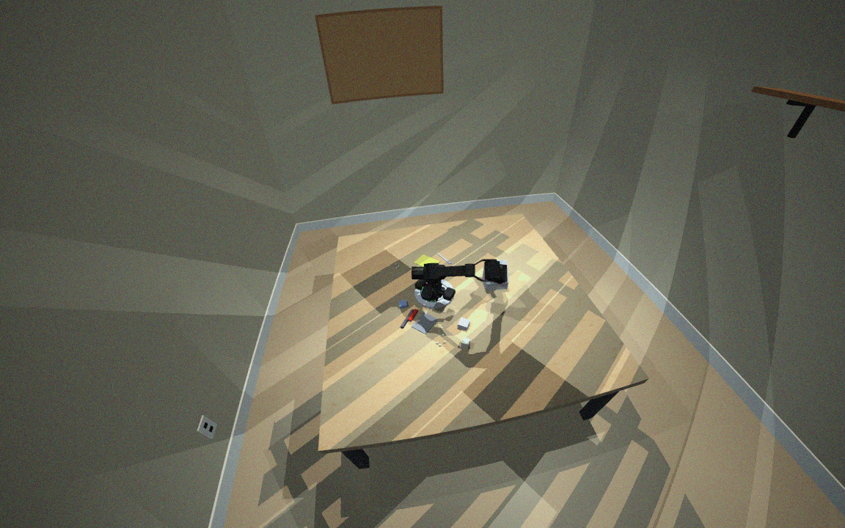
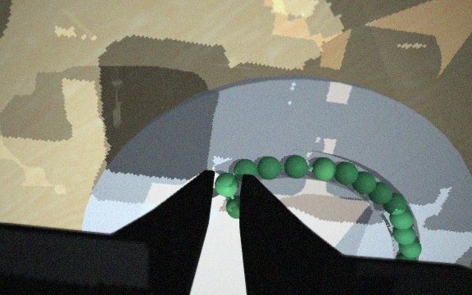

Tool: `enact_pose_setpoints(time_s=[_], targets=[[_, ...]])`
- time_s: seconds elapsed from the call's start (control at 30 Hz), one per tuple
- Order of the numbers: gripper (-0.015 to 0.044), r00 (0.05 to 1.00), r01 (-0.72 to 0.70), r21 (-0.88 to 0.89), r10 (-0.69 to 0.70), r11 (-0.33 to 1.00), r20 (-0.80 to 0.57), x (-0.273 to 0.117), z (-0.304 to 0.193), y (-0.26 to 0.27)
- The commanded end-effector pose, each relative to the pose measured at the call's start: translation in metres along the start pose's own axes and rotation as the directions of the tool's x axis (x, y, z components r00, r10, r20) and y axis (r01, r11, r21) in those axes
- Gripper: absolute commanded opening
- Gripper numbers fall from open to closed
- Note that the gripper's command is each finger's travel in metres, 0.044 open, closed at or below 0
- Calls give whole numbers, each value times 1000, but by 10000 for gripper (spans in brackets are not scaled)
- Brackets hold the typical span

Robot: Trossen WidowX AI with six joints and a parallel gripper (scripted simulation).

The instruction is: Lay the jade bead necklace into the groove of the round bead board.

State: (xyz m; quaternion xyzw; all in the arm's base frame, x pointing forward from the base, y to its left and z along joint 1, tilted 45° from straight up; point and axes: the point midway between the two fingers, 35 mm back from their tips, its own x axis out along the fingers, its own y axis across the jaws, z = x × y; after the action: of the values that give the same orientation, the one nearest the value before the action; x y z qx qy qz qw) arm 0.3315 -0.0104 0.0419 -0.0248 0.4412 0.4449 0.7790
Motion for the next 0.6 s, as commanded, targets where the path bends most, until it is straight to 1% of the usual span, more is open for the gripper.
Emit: enact_pose_setpoints(time_s=[0.0,0.4,0.57], targets=[[131,1000,1,-1,-1,1000,0,0,0,0],[440,1000,-6,5,6,1000,-2,-1,-1,1],[440,1000,-7,3,7,1000,-1,-6,-1,1]])
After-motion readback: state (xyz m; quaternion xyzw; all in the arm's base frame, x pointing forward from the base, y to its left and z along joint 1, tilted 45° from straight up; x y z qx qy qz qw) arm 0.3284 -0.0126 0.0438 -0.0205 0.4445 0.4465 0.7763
